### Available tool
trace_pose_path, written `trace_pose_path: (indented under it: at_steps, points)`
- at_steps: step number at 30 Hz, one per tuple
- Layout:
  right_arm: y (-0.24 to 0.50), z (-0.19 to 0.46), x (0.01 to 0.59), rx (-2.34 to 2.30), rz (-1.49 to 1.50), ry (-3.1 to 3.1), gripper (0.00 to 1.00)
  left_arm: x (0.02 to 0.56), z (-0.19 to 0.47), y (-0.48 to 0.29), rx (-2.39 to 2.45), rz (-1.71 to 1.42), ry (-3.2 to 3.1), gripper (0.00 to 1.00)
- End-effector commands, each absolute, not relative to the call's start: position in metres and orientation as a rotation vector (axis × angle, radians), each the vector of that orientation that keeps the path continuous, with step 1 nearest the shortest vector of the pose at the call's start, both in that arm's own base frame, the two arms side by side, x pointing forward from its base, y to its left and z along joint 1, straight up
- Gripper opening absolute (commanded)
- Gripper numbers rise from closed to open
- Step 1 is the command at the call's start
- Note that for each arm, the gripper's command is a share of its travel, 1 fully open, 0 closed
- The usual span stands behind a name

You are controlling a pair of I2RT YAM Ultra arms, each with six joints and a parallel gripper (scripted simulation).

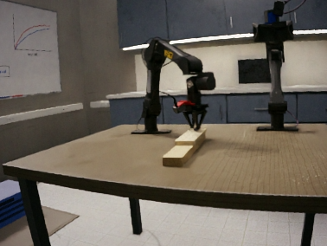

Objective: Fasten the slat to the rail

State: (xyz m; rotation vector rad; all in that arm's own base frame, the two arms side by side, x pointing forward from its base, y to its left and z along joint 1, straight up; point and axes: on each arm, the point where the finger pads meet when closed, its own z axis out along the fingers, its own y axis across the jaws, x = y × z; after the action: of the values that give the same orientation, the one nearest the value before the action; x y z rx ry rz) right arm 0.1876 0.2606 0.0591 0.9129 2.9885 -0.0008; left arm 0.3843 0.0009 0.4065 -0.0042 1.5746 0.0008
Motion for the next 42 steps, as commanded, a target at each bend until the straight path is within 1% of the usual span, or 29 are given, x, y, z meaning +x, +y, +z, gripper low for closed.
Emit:
trace_pose_path:
  at_steps: [1, 12, 14, 15, 21, 29, 31, 32, 42]
  points:
    - [0.2635, 0.0646, 0.1877, 0.489, 0.01, 3.092, 0.34, 0.3833, 0.4111, 0.0009, -0.004, 0.001, 1.562, 1.0]
    - [0.2637, 0.0645, 0.1877, -0.294, 0.005, 3.117, 0.34, 0.3833, 0.4111, 0.0009, -0.004, 0.001, 1.562, 1.0]
    - [0.2637, 0.0645, 0.1877, -0.294, 0.005, 3.117, 0.34, 0.3833, 0.4111, 0.0009, -0.004, 0.001, 1.562, 1.0]
    - [0.2637, 0.0645, 0.1877, -0.475, 0.004, 3.095, 0.34, 0.3833, 0.4111, 0.0009, -0.004, 0.001, 1.562, 1.0]
    - [0.2639, 0.0648, 0.1877, -0.888, 0.002, 3.003, 0.34, 0.3833, 0.4111, 0.0009, -0.004, 0.001, 1.562, 1.0]
    - [0.2641, 0.0654, 0.1877, -1.421, 0.001, 2.792, 0.34, 0.3833, 0.4111, 0.0009, -0.004, 0.001, 1.562, 1.0]
    - [0.2641, 0.0654, 0.1877, -1.421, 0.001, 2.792, 0.34, 0.3833, 0.4111, 0.0009, -0.004, 0.001, 1.562, 1.0]
    - [0.2641, 0.0655, 0.1877, -1.582, 0.001, 2.705, 0.34, 0.3833, 0.4111, 0.0009, -0.004, 0.001, 1.562, 1.0]
    - [0.2644, 0.0664, 0.1878, -2.151, -0.001, 2.28, 0.34, 0.3833, 0.4111, 0.0009, -0.004, 0.001, 1.562, 1.0]
